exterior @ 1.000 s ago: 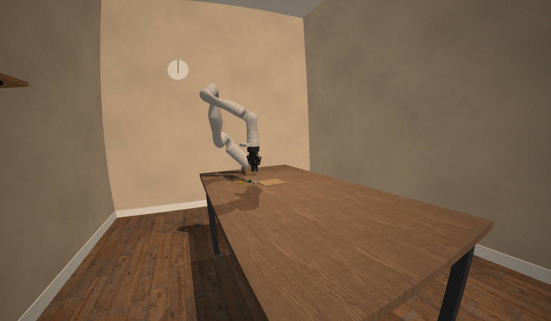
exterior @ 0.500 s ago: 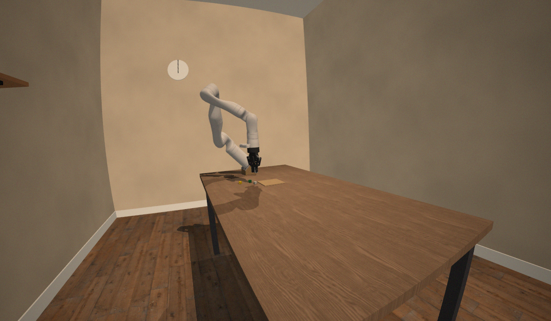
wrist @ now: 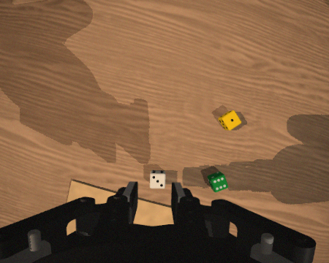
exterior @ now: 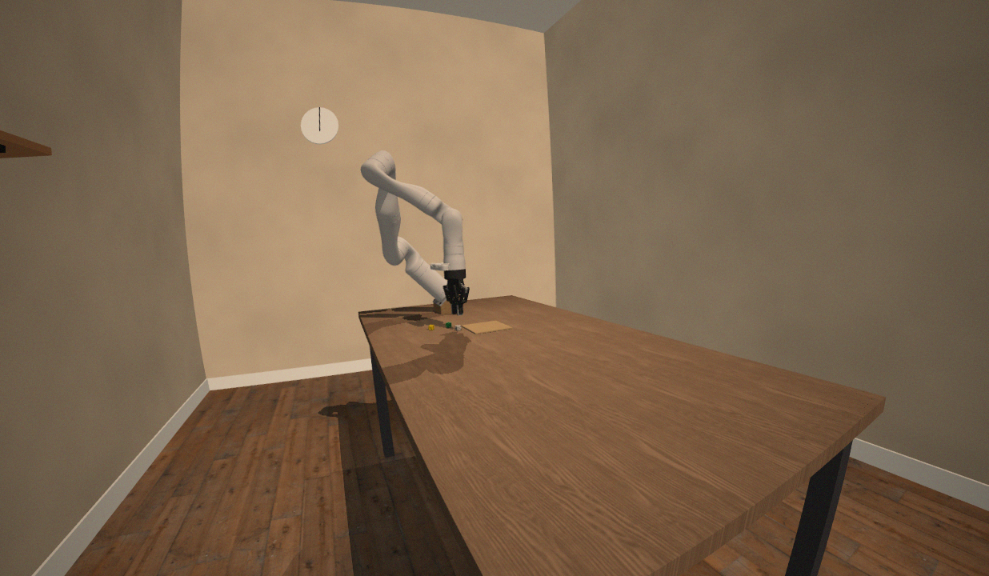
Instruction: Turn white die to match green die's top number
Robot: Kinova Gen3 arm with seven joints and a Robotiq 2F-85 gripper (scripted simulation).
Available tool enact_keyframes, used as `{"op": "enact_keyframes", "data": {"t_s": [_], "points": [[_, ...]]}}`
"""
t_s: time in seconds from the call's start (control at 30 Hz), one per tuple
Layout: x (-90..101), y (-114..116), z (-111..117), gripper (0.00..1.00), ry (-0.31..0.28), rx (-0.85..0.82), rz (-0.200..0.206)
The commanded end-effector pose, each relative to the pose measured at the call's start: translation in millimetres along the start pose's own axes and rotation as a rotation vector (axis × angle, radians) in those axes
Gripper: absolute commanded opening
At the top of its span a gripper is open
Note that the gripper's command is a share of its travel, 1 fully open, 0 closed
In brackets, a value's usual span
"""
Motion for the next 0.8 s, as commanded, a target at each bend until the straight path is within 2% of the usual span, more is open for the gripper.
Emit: {"op": "enact_keyframes", "data": {"t_s": [0.0,0.77], "points": [[-8.4,1.9,0.6,0.31,0.002,-0.006,-0.005],[-30.7,2.0,0.6,0.31,0.002,-0.006,-0.005]]}}
Point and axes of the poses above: the point where the finger pads meet when closed, its own x axis back along the fingers, its own y axis across the jaws, z = x × y, the point moved 7 cm from there along x, back along the fingers, and after that the axes turned 2 degrees about x, right-handed, at the moved point
